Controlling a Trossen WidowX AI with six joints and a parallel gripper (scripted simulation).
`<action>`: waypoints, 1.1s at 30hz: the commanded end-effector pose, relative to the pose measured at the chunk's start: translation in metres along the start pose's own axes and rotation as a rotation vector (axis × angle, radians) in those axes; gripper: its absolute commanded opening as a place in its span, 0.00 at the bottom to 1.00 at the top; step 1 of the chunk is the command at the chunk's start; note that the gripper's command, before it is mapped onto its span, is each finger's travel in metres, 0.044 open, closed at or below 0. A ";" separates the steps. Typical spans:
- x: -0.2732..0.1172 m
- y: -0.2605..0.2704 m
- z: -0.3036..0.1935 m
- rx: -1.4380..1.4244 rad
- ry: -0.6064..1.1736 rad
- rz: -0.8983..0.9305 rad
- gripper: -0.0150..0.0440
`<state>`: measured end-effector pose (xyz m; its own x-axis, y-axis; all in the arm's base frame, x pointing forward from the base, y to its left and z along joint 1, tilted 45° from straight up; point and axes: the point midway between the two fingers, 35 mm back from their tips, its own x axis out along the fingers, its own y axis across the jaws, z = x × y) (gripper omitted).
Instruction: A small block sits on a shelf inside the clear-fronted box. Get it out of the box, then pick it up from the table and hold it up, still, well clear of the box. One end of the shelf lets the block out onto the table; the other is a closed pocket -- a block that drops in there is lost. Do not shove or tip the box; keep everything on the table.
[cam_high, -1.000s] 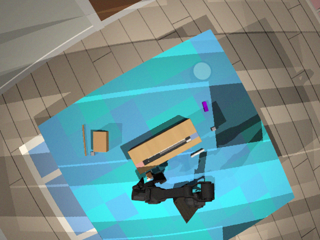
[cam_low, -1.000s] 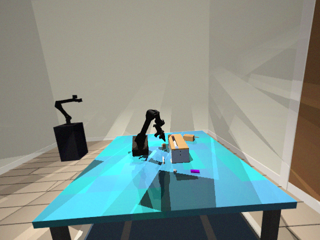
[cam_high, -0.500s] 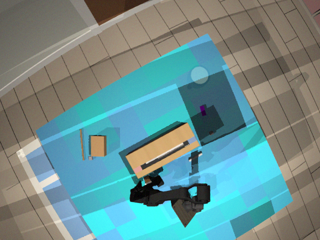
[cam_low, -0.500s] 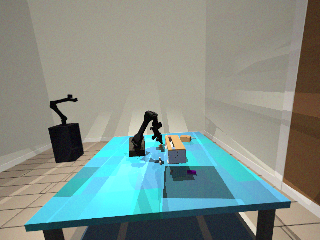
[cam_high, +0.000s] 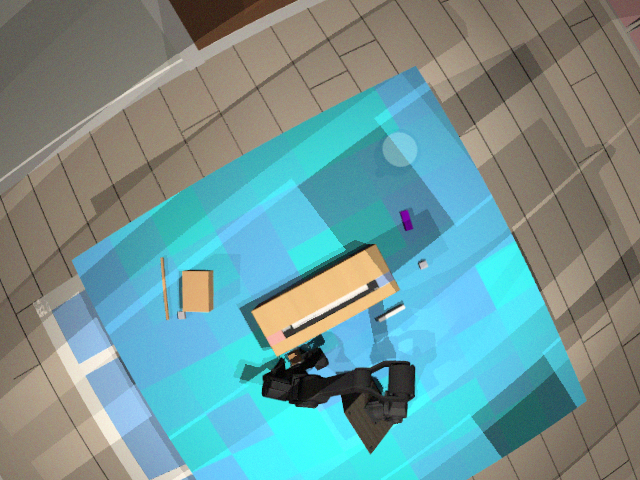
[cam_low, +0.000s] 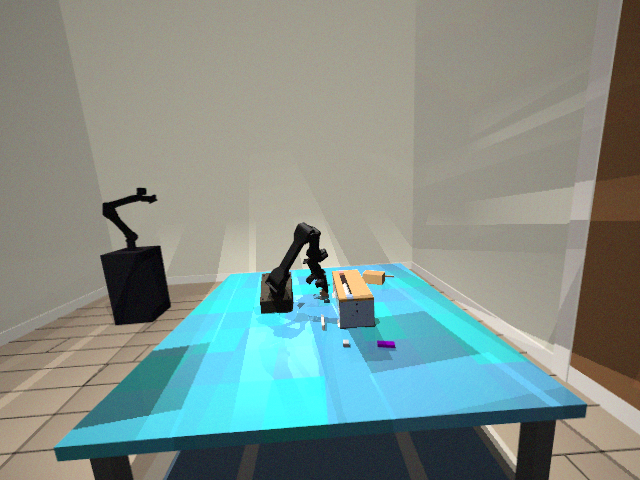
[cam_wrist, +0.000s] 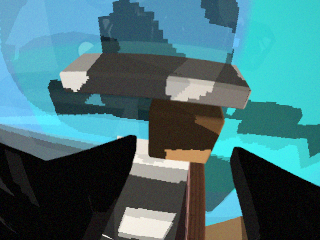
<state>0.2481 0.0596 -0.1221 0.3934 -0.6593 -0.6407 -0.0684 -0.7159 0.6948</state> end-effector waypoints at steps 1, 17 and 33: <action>0.005 0.002 0.003 -0.005 0.002 0.005 0.74; 0.013 0.003 0.008 -0.005 0.002 0.007 0.41; -0.043 0.002 -0.018 -0.001 0.000 0.003 0.25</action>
<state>0.2460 0.0815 -0.0956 0.3878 -0.6677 -0.6354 -0.0628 -0.7069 0.7045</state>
